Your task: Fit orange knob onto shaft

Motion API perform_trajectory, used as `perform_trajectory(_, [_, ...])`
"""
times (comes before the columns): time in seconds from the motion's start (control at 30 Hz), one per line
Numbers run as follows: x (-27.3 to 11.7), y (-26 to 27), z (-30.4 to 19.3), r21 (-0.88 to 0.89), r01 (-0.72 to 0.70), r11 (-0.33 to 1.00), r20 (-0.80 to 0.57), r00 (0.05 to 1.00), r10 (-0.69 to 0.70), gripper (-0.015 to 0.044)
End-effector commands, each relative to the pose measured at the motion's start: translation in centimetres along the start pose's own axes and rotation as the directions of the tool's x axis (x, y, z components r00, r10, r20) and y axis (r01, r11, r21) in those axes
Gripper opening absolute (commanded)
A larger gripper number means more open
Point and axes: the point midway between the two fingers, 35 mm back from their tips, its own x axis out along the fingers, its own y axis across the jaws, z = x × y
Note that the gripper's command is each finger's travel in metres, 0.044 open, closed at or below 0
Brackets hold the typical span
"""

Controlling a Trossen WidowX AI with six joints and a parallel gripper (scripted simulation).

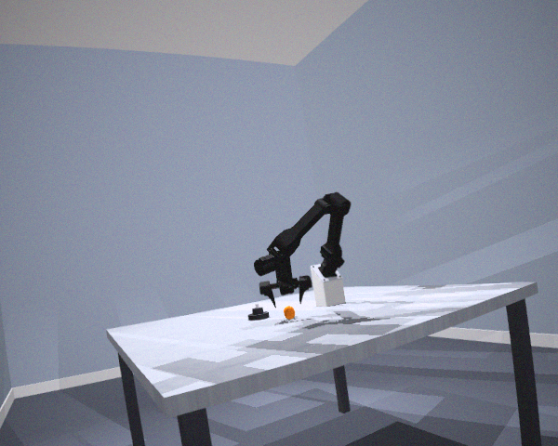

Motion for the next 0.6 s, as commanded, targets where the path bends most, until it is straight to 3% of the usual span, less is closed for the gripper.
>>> perform_trajectory(0.0, [0.7, 0.1, 0.1, 0.006, -0.006, 1.0, 0.0, 1.0, 0.006, 0.044])
perform_trajectory(0.57, [3.3, 0.1, 0.9, 0.006, -0.007, 1.0, 0.001, 1.0, 0.007, 0.044])
